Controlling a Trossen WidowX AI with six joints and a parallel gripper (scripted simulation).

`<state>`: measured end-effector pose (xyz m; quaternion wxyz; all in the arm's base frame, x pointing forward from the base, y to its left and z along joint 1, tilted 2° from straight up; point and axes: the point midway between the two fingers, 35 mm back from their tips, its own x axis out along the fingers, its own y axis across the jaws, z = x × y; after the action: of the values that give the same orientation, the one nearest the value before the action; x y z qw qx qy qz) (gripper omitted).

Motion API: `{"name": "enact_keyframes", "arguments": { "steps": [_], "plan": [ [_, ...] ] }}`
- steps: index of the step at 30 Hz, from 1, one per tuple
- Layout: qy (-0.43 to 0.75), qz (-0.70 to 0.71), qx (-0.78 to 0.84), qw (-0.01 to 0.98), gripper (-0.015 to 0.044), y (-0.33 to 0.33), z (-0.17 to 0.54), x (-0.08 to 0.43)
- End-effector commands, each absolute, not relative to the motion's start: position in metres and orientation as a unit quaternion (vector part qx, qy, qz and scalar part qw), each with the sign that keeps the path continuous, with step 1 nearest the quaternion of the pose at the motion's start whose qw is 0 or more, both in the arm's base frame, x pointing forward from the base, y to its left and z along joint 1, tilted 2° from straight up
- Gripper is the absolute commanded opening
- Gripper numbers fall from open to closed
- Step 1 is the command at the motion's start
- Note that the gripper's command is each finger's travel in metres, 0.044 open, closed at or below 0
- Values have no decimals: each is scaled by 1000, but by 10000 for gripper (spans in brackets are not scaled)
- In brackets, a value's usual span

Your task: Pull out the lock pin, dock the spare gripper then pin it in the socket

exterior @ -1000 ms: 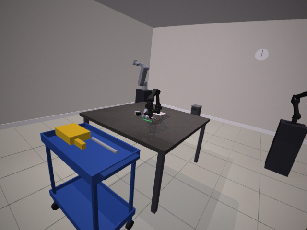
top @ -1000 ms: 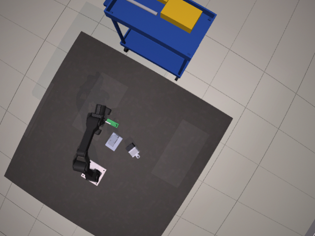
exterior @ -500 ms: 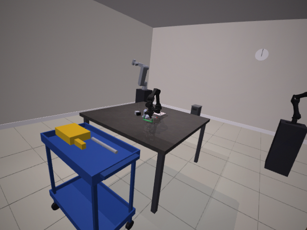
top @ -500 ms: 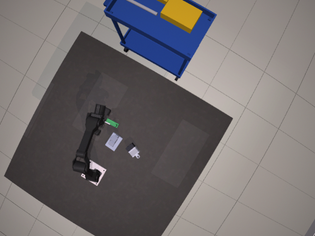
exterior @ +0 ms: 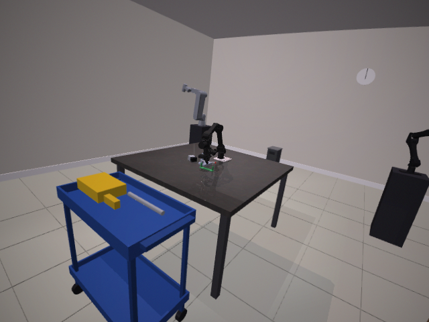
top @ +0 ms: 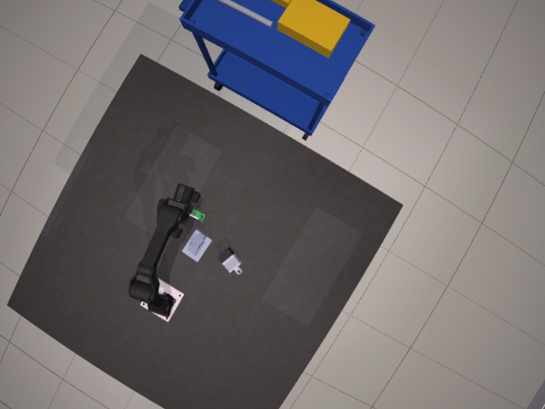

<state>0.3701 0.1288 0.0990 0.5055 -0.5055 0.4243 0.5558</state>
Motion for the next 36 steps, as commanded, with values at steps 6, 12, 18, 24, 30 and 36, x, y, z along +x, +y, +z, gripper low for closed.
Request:
{"name": "enact_keyframes", "arguments": {
  "steps": [6,12,18,24,30,36],
  "plan": [
    [420,556,-508,507,0,107,109,375],
    [421,556,-508,505,0,107,102,375],
    [422,556,-508,504,0,107,93,376],
    [423,556,-508,504,0,107,85,376],
    [423,556,-508,504,0,108,76,377],
    [423,556,-508,504,0,108,69,378]
  ]
}}
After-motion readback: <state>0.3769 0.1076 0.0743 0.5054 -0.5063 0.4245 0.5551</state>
